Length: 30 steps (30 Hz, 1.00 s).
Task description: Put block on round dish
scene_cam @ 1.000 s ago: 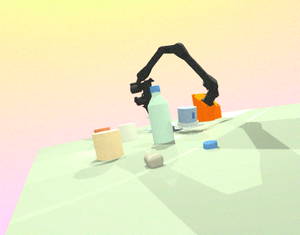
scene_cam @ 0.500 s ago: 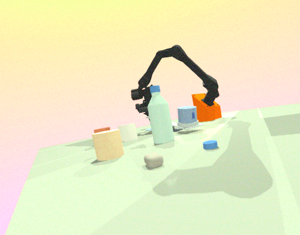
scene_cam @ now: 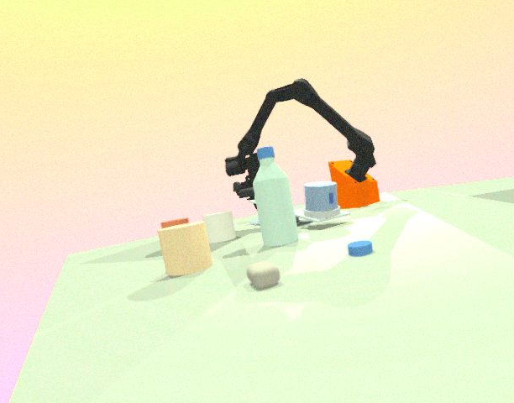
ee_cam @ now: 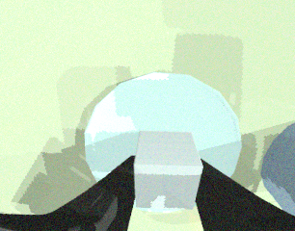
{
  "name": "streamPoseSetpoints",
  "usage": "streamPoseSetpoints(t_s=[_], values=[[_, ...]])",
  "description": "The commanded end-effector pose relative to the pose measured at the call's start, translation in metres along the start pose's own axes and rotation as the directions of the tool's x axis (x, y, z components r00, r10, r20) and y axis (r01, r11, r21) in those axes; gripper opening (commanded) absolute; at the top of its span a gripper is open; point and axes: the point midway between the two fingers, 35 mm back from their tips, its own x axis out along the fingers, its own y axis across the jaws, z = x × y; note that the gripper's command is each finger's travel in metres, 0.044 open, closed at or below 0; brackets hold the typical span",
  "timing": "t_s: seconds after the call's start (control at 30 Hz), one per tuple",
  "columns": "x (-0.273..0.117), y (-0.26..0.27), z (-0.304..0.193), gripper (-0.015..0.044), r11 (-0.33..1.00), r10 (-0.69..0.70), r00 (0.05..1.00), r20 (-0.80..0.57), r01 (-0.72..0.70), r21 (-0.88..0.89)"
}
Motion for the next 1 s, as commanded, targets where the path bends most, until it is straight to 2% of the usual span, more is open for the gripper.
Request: streamPoseSetpoints(t_s=[0.0, 0.37, 0.43, 0.7, 0.83, 0.97], values=[[0.0, 0.0, 0.0, 0.0157, 1.0, 0.0, 1.0, 0.0, 0.0, -0.001], [-0.006, 0.003, 0.003, 0.044, 1.0, 0.01, 1.0, 0.018, -0.01, 0.0], [-0.019, 0.008, 0.009, 0.044, 1.0, 0.029, 0.998, 0.05, -0.029, 0.001], [-0.055, 0.001, 0.001, 0.044, 1.0, 0.002, 1.0, 0.002, -0.002, 0.002], [-0.06, 0.0, 0.0, 0.044, 1.0, 0.001, 1.0, 0.0, -0.001, 0.002], [-0.1, 0.0, -0.001, 0.044, 1.0, 0.007, 1.0, 0.011, -0.007, 0.007]])
